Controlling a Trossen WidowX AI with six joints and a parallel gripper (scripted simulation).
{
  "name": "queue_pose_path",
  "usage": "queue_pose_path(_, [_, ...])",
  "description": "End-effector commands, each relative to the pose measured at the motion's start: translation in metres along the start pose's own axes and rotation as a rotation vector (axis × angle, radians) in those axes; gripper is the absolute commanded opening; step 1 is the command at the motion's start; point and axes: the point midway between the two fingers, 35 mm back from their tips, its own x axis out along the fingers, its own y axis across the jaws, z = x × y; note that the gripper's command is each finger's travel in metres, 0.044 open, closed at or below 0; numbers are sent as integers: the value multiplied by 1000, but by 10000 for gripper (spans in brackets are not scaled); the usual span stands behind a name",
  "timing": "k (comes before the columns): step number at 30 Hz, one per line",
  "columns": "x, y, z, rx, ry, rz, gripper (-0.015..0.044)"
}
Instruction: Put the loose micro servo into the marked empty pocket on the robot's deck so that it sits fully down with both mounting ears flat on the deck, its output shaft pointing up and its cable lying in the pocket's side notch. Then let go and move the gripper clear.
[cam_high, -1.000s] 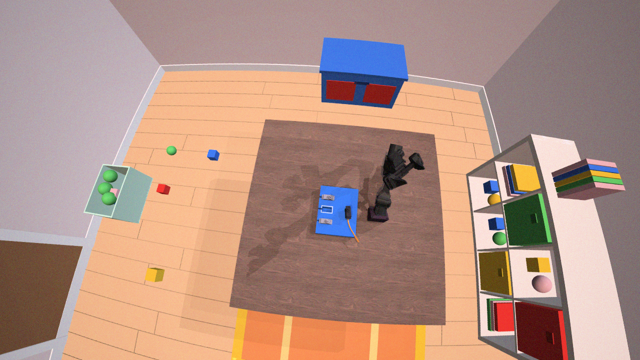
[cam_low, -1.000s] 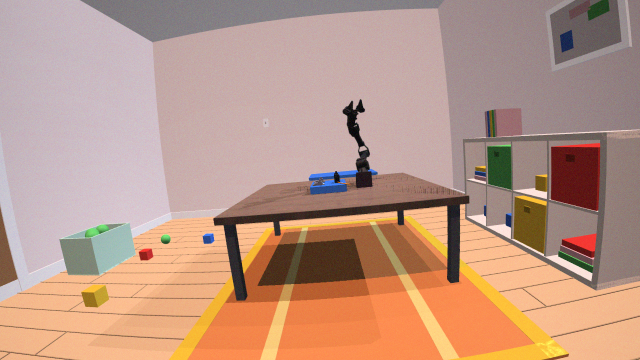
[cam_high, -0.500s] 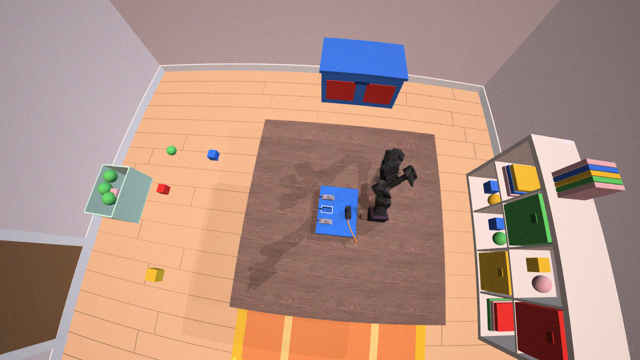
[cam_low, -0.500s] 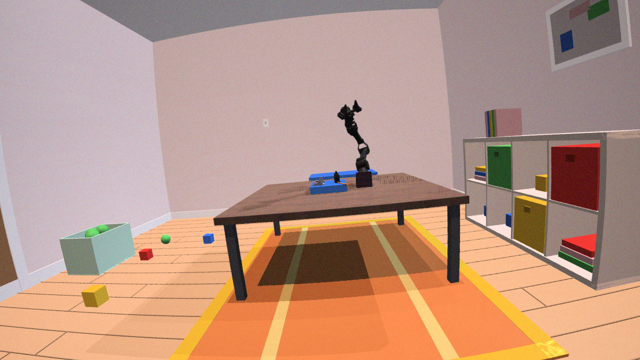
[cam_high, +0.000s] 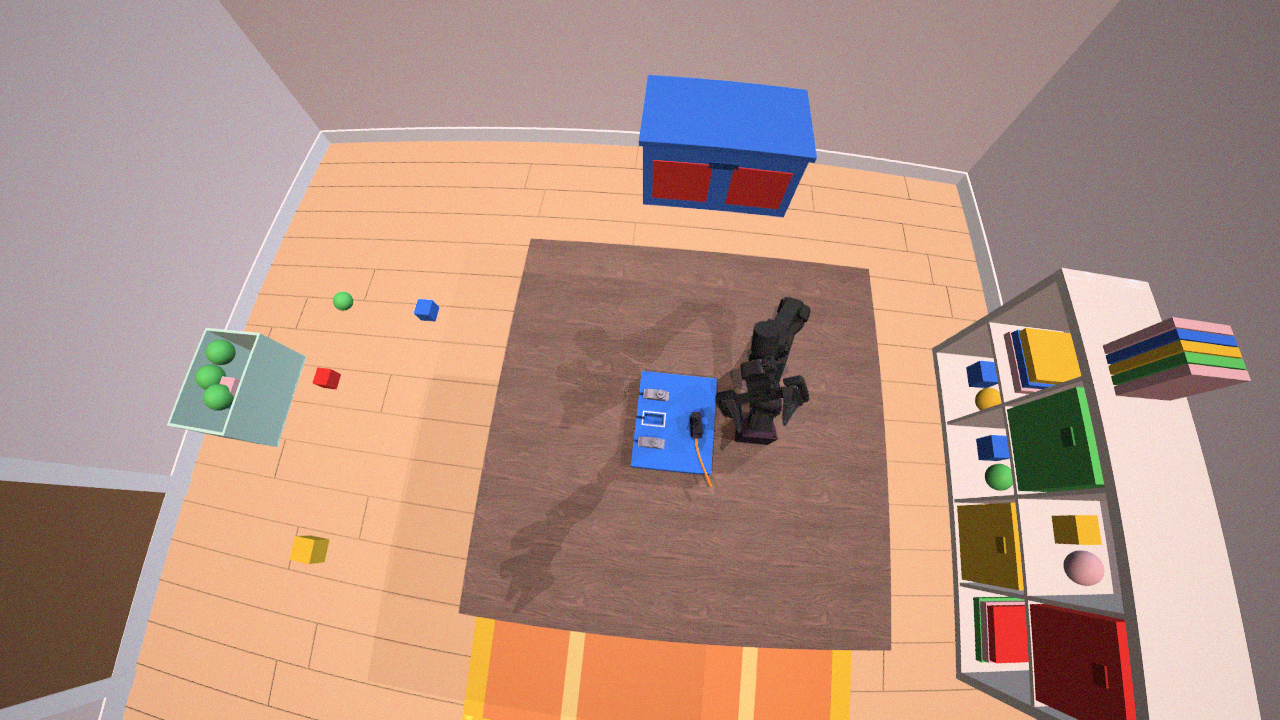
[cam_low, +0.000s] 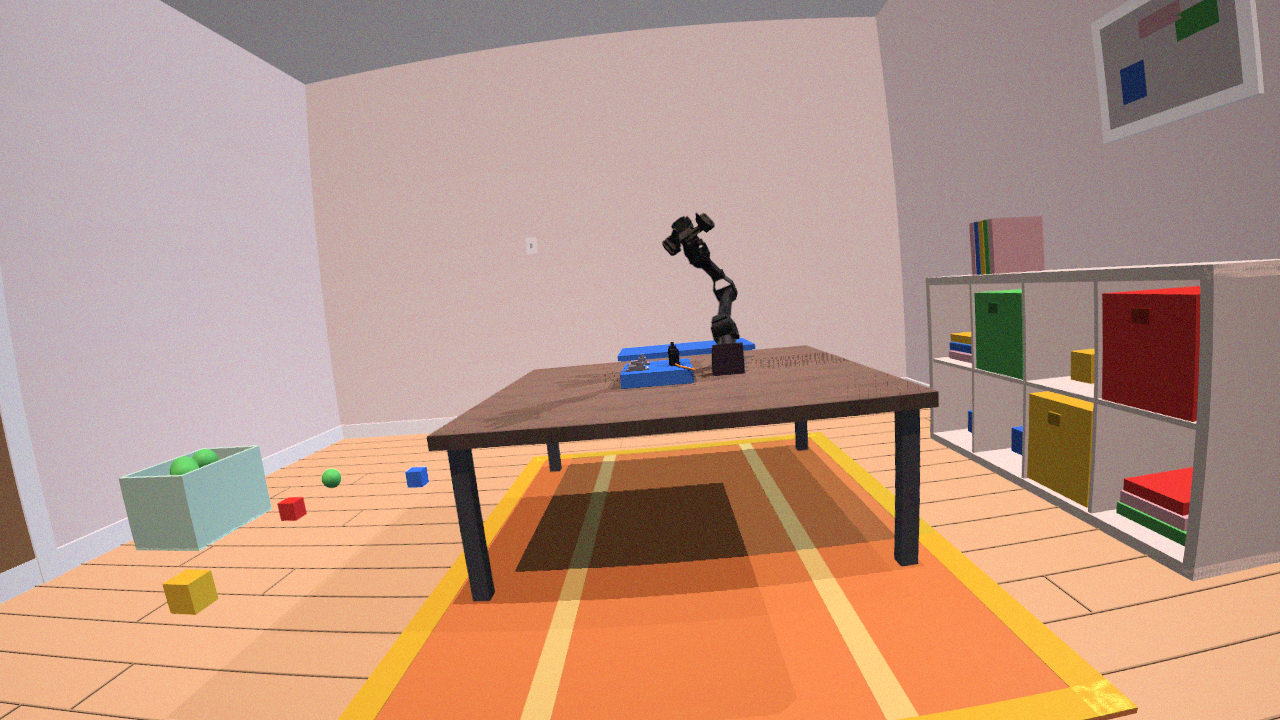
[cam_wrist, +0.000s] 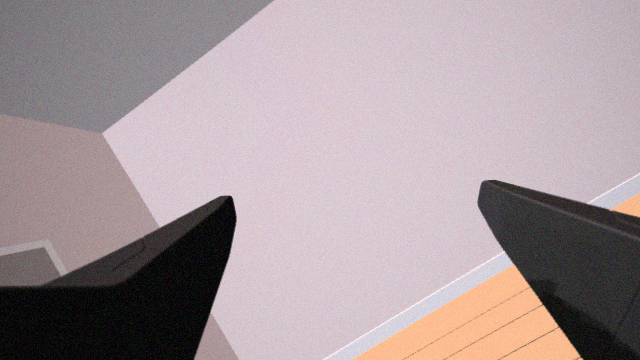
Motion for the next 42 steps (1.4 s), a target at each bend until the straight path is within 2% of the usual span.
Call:
queue_pose_path(1, [5,-20,-9,-29,47,-82,440])
queue_pose_path(21, [4,-124,-82,-195,455,-455,440])
queue_pose_path(42, [-53,-201,-152,-374,1040,-651,440])
